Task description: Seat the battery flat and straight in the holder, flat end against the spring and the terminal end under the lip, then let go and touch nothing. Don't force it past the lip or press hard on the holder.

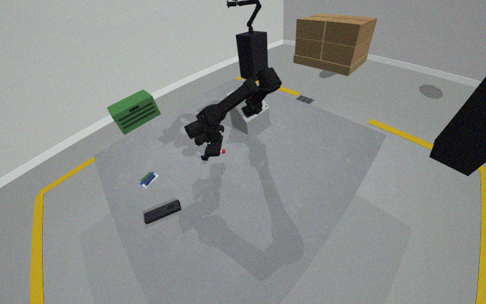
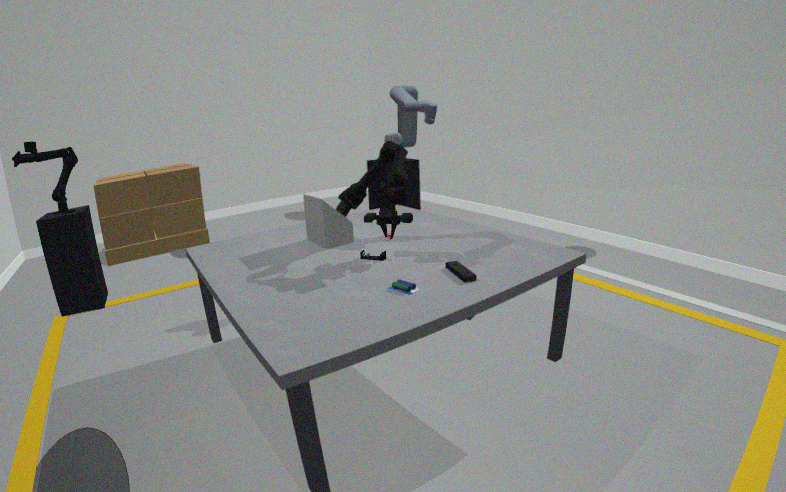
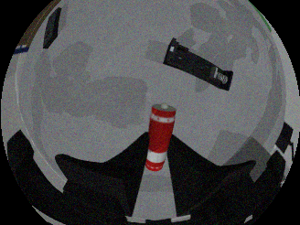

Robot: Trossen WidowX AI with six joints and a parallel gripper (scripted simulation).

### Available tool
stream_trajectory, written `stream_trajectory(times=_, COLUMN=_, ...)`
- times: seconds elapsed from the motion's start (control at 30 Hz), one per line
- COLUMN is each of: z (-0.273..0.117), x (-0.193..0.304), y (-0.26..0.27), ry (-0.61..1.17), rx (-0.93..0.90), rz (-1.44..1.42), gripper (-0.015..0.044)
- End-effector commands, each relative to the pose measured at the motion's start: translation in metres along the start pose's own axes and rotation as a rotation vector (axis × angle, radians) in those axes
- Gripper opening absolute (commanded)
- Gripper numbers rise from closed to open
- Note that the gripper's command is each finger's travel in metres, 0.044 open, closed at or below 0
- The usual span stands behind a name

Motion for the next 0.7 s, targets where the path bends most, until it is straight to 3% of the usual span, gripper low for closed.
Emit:
stream_trajectory(times=0.0, z=-0.004, x=-0.011, y=-0.003, ry=-0.009, rx=0.003, rz=-0.169, gripper=0.0058)
stream_trajectory(times=0.67, z=-0.017, x=-0.059, y=-0.026, ry=-0.018, rx=0.015, rz=-0.978, gripper=0.0058)
Point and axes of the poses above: the point midway between the two fingers, 35 mm back from their tips, its own z axis out along the fingers, its own y axis across the jaws, x = y × z, the point moved 10 cm from there along -z, back along the fingers, and after that the axes turned 4 degrees about z, right-handed, at the moved point
